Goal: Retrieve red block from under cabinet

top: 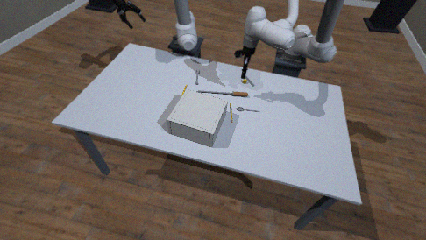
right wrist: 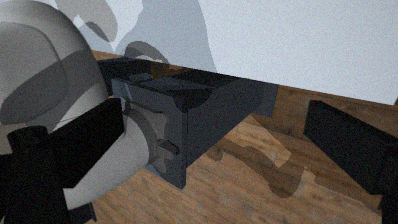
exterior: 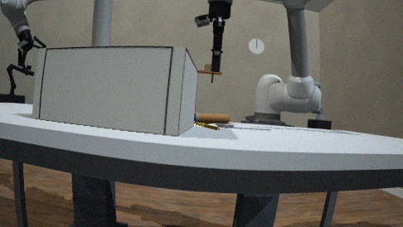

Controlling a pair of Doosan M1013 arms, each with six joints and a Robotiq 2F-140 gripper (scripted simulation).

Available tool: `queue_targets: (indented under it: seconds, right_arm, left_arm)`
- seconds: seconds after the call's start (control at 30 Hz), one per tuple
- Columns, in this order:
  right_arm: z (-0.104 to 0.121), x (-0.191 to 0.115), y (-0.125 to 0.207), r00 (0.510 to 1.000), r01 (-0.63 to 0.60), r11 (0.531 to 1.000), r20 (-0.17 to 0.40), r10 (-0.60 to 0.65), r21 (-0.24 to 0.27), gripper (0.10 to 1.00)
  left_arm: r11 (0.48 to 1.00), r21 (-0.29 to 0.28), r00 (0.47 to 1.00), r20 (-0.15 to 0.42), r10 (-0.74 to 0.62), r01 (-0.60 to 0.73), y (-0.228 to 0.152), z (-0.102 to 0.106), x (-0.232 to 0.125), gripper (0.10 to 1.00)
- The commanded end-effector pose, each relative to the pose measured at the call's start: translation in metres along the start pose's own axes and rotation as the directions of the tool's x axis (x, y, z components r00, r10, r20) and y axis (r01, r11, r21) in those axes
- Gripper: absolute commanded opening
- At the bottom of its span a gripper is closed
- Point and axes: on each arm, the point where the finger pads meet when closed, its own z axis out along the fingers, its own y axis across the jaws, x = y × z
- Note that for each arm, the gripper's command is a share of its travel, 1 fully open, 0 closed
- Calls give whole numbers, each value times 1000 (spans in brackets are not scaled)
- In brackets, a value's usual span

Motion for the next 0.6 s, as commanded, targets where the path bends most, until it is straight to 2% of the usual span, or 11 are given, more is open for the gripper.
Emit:
queue_targets:
  seconds: [0.0,0.03,0.1,0.23,0.37,0.47,0.57]
  right_arm:
    - [-4,-27,-1,982,-187,982,-11,187,-26,1000]
    - [-5,-33,-1,973,-229,973,-16,229,-29,1000]
    - [-5,-33,-1,973,-229,973,-16,229,-29,1000]
    - [-7,-59,-3,903,-430,902,-43,428,-35,1000]
    - [-8,-81,-6,815,-579,815,-66,576,-34,1000]
    - [-8,-96,-8,733,-679,733,-83,675,-29,1000]
    - [-7,-111,-11,638,-768,640,-98,764,-21,1000]
  left_arm:
    - [1000,-2,1000,3,4,-4,4,-2,-2,99]
    - [1000,-2,1000,3,10,-10,4,-2,-2,99]
    - [1000,-2,1000,3,10,-10,4,-2,-2,99]
    - [998,-3,998,3,61,-61,4,-2,-2,99]
    - [981,-3,981,2,193,-193,4,-2,-2,99]
    - [937,-4,937,-1,349,-349,4,-2,-2,99]
    - [842,-4,842,-3,539,-539,4,-2,-2,99]
